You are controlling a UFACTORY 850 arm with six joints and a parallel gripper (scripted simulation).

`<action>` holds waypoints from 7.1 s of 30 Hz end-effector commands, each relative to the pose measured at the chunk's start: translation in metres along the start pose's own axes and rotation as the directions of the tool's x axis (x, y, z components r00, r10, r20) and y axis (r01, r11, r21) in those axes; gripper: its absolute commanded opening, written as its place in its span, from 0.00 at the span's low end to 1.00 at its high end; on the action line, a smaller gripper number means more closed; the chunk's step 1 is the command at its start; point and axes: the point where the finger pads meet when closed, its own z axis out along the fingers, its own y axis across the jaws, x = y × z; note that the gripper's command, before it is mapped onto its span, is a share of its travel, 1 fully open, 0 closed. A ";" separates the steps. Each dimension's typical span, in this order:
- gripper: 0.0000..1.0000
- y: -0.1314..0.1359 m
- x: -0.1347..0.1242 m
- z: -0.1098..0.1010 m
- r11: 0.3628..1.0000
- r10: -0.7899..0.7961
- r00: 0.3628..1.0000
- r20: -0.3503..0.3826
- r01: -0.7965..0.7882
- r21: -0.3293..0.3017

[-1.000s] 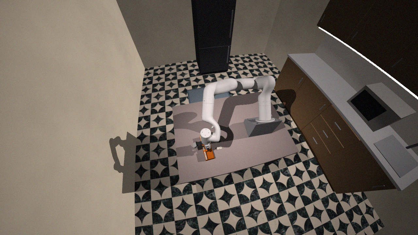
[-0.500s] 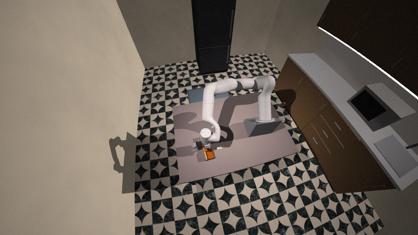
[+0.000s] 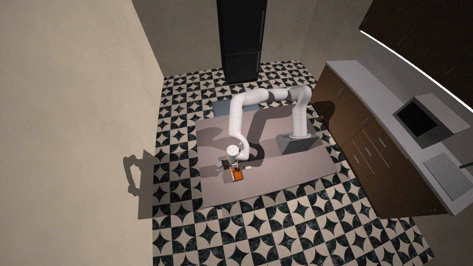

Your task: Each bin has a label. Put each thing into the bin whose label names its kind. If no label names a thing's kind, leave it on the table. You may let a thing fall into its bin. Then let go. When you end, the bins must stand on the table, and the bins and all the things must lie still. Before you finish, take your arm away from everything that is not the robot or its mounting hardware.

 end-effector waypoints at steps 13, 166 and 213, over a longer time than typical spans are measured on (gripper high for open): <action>0.07 0.000 0.001 -0.020 1.000 0.001 1.000 -0.002 -0.001 0.000; 0.07 -0.084 0.001 -0.075 1.000 0.001 1.000 -0.002 -0.001 0.001; 0.28 -0.003 -0.092 -0.097 0.818 0.575 0.818 0.024 -0.574 -0.015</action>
